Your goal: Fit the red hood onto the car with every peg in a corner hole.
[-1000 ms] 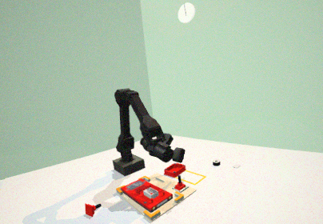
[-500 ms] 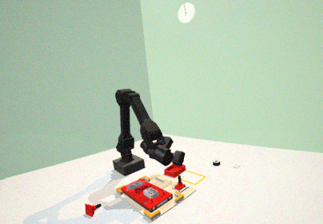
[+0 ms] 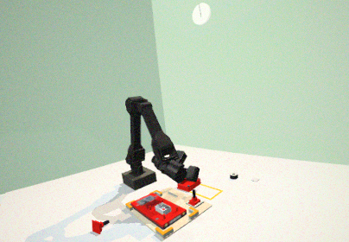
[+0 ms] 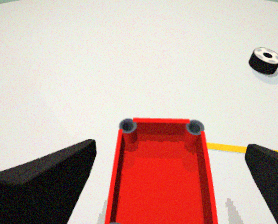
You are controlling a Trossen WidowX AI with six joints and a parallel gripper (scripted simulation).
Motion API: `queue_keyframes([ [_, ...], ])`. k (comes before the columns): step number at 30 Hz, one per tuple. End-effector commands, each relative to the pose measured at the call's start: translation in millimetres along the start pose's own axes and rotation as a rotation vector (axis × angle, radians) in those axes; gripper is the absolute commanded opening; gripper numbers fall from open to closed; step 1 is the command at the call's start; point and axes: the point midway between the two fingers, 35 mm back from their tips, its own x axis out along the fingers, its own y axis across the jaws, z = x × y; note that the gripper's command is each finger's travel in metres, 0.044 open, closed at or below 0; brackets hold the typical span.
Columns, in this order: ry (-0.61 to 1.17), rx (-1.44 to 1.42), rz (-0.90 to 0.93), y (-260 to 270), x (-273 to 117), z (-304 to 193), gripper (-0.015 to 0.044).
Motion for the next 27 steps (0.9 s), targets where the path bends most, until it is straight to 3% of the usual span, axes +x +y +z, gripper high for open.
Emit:
queue_keyframes([
  [1,-0.004,-0.003,0.000,1.1,2.7,-3.5,0.0440],
  [27,-0.003,-0.007,-0.003,4.0,12.7,-18.8,0.0440],
])
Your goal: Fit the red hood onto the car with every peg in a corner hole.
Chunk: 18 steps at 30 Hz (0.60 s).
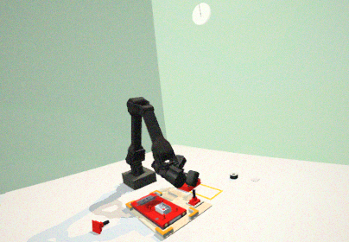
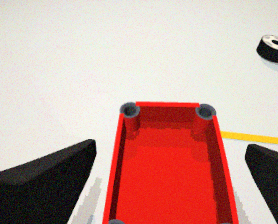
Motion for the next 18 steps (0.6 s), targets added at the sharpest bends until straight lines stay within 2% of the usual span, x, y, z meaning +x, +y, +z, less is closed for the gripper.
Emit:
queue_keyframes([
  [1,-0.002,-0.004,0.000,0.1,1.4,-1.7,0.0440],
  [18,-0.002,-0.004,0.000,0.1,6.3,-8.6,0.0440],
])
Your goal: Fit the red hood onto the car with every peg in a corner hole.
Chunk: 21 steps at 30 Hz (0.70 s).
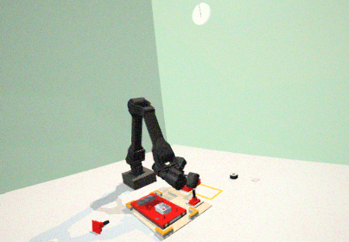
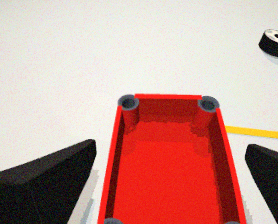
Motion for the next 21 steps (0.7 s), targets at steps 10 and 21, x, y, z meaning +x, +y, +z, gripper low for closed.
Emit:
queue_keyframes([
  [10,-0.002,-0.003,0.001,0.4,4.2,-5.6,0.0440],
  [21,0.000,0.000,0.000,0.2,4.3,-6.0,0.0322],
])
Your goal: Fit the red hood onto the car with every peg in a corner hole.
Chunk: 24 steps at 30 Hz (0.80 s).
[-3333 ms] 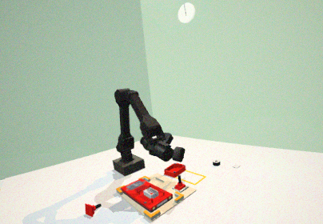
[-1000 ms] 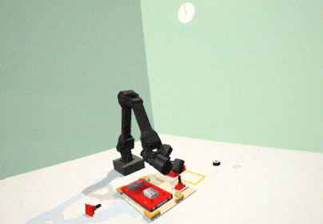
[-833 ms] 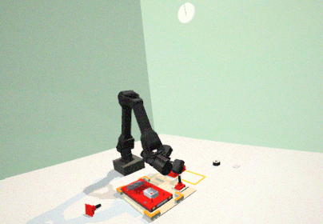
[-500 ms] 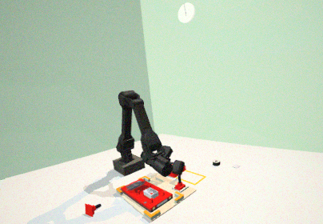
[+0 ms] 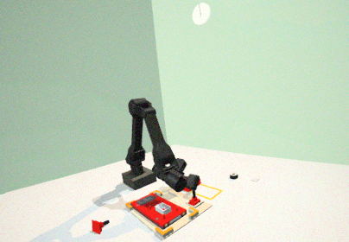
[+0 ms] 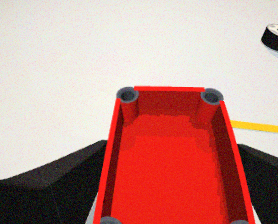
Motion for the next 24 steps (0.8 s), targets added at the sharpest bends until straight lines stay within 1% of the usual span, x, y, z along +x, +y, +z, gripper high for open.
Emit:
queue_keyframes([
  [1,0.000,-0.001,0.000,-0.1,-0.3,0.3,0.0315],
  [7,0.000,-0.001,0.000,-0.1,-0.3,0.3,0.0275],
  [11,0.000,-0.001,0.000,-1.2,-4.9,6.5,0.0170],
  [17,0.000,-0.001,0.000,-3.0,-21.1,29.2,0.0012],
  [18,0.000,-0.001,0.000,-3.0,-24.0,33.3,0.0000],
  [24,0.000,0.000,0.000,-0.8,-40.8,57.7,0.0000],
])
